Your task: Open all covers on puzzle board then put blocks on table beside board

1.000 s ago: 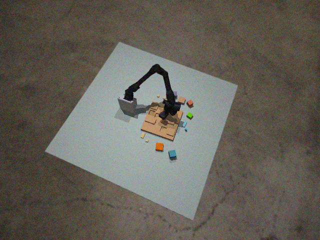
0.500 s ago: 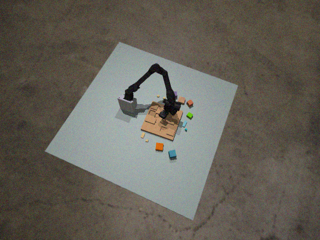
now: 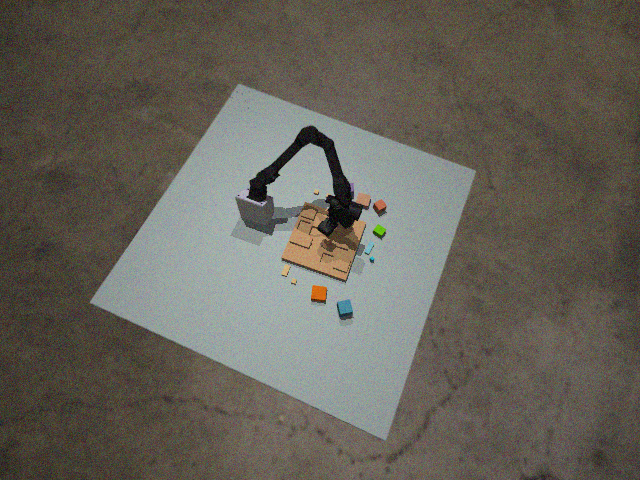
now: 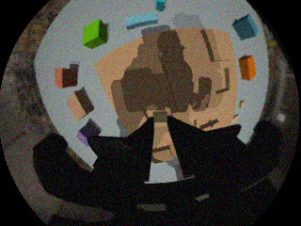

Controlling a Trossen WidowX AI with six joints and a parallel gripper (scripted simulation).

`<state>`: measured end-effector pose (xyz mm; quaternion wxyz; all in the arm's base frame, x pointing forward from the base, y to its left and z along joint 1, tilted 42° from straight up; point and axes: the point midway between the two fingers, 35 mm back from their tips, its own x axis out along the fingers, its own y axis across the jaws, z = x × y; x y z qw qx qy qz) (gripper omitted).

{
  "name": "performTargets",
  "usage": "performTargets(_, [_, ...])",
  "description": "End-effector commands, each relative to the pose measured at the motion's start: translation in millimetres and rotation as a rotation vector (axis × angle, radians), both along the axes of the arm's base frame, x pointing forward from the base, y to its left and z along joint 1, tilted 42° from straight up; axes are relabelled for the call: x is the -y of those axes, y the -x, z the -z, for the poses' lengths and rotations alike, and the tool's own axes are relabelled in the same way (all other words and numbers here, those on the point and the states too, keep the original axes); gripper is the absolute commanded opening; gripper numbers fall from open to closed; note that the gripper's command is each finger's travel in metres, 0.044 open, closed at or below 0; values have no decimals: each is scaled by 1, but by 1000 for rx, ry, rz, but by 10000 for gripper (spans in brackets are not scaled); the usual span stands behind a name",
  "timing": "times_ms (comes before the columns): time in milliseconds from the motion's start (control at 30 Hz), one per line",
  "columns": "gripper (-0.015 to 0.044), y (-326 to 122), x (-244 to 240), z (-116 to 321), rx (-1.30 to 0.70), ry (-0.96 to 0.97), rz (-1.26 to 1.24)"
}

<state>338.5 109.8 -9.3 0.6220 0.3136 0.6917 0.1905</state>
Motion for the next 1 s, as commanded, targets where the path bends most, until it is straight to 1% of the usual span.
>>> performTargets(0, [80,-1,4,-6,6,0,-3])
performTargets(233, [80,-1,10,-12,6,1,-3])
performTargets(800, [80,-3,40,-45,6,3,-2])
performTargets(967, [80,-4,48,-40,8,9,0])
